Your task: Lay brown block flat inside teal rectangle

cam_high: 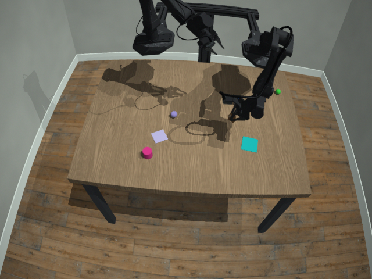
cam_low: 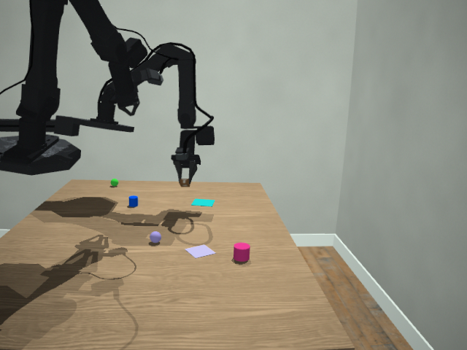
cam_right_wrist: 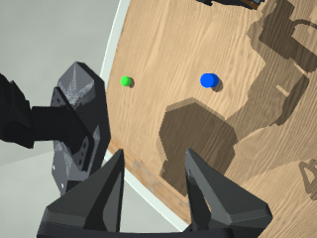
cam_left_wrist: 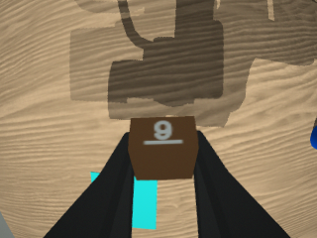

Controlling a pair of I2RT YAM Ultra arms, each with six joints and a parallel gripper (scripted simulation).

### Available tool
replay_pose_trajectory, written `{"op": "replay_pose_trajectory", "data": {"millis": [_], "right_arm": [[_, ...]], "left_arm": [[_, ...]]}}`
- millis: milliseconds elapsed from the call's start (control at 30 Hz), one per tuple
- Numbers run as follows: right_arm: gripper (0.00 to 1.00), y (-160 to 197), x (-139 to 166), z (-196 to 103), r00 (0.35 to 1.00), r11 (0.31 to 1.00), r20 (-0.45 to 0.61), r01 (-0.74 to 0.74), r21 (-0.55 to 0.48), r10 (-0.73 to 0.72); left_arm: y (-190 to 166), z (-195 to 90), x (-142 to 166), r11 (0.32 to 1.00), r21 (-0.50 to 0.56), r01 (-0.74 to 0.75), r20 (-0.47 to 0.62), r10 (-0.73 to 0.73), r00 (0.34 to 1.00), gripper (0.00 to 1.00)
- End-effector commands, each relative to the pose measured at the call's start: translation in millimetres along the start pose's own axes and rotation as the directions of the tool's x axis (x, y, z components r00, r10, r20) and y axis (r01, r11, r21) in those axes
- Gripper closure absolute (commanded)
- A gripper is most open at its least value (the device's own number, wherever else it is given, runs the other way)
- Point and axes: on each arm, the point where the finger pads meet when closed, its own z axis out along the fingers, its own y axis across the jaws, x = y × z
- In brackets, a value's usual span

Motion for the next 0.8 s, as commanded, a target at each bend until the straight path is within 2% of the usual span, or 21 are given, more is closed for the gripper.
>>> {"op": "replay_pose_trajectory", "data": {"millis": [0,167,333,400,467,533,767], "right_arm": [[0.54,-18,30,-22,0.999,0.981,-0.019,-0.046,0.189,0.050],[0.54,-36,83,-61,1.000,0.938,-0.023,0.028,0.345,-0.021],[0.54,-60,110,-104,0.992,0.884,0.015,0.108,0.454,-0.129],[0.54,-71,115,-120,0.983,0.861,0.038,0.136,0.489,-0.177],[0.54,-71,115,-120,0.983,0.861,0.038,0.136,0.489,-0.177],[0.54,-84,119,-139,0.966,0.830,0.064,0.179,0.527,-0.249],[0.54,-118,107,-183,0.895,0.770,0.179,0.232,0.595,-0.408]], "left_arm": [[0,-7,29,0.995,0.100,-0.016,-0.181,0.034,0.983,0.73],[21,-21,70,0.995,0.099,-0.011,-0.384,0.048,0.922,0.73],[37,-27,94,0.995,0.101,-0.016,-0.506,0.065,0.860,0.73],[41,-29,101,0.995,0.100,-0.016,-0.538,0.068,0.840,0.73],[41,-29,101,0.995,0.100,-0.016,-0.538,0.068,0.840,0.73],[45,-31,110,0.995,0.099,-0.011,-0.570,0.066,0.819,0.73],[57,-29,114,0.996,0.084,-0.017,-0.585,0.063,0.808,0.73]]}}
